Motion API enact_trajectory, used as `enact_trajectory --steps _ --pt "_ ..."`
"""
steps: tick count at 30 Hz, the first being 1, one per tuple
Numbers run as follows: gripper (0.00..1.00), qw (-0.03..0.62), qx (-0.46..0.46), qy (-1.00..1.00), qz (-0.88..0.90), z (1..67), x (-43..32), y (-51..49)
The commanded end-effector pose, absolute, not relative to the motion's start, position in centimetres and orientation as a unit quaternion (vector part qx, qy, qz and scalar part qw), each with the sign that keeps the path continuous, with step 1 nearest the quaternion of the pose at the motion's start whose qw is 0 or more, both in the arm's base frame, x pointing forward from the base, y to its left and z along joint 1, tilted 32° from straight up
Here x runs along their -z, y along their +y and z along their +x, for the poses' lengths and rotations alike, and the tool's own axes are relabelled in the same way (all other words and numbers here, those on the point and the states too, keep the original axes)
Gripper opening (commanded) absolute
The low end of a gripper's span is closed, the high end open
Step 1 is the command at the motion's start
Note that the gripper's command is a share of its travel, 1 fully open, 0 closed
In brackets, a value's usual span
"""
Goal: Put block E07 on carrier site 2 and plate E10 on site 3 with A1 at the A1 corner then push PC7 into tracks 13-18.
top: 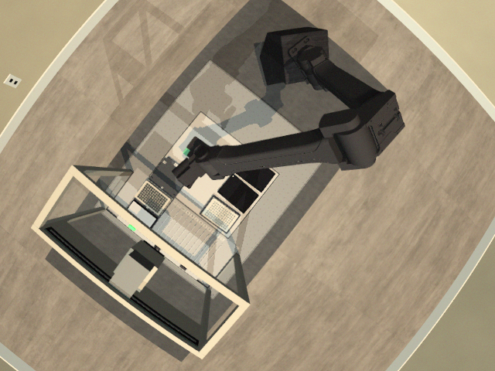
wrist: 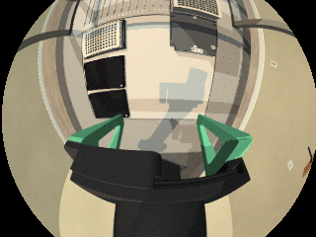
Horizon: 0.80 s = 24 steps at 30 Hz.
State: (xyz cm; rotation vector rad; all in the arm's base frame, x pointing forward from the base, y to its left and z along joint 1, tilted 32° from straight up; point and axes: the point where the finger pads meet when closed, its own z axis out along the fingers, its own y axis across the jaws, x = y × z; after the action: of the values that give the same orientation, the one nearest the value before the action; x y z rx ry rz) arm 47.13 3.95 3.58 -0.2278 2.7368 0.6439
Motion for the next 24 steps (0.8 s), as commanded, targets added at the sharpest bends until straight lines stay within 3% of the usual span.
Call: enact_trajectory --steps 1,24 --pt "1.0 0.172 -0.227 0.956 -0.075 45.9 -5.2 5.9" --pt "1.0 0.169 -0.228 0.956 -0.071 44.2 -5.6 7.6"
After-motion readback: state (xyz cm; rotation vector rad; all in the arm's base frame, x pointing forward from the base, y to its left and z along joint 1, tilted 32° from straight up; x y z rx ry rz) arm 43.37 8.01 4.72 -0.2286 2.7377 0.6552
